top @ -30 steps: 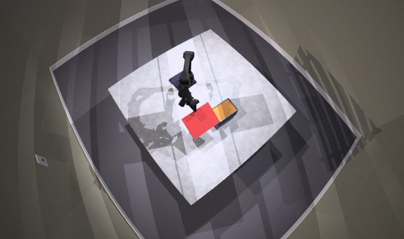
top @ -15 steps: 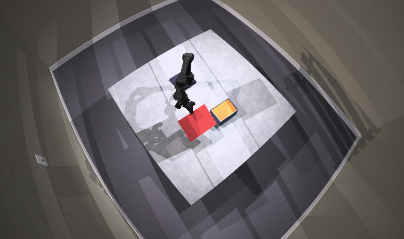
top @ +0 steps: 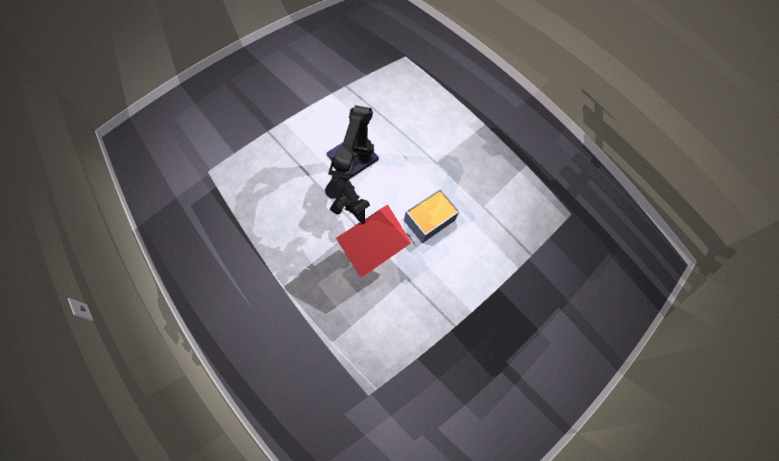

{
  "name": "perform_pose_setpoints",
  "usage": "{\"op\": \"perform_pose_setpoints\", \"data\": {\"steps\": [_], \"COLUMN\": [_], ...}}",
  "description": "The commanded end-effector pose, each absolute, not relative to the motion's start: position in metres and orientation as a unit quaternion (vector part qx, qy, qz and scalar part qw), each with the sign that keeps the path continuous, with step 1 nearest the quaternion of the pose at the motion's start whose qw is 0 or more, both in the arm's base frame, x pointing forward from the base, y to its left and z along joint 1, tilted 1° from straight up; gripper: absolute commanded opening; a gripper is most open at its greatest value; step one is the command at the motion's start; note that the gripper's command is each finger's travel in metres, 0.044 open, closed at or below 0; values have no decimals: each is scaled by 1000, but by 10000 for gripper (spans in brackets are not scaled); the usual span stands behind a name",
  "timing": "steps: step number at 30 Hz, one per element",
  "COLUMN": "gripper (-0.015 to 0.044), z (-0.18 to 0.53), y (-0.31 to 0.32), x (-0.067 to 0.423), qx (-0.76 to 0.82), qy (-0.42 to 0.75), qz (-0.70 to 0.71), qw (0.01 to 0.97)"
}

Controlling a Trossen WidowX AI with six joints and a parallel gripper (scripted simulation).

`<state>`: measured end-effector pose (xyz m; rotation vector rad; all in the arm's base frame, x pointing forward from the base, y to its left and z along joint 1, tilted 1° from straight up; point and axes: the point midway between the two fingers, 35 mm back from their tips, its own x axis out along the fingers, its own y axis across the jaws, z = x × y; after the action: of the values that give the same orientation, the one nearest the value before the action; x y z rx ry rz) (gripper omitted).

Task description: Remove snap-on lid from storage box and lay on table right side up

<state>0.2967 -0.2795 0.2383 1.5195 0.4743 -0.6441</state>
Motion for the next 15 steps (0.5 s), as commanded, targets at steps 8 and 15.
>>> {"op": "perform_pose_setpoints", "data": {"steps": [8, 15], "gripper": [0, 0], "z": [244, 244], "y": [-301, -311], "x": [294, 293], "qx": [667, 667], "qy": [205, 205], "qz": [-279, -279], "qw": [659, 660]}}
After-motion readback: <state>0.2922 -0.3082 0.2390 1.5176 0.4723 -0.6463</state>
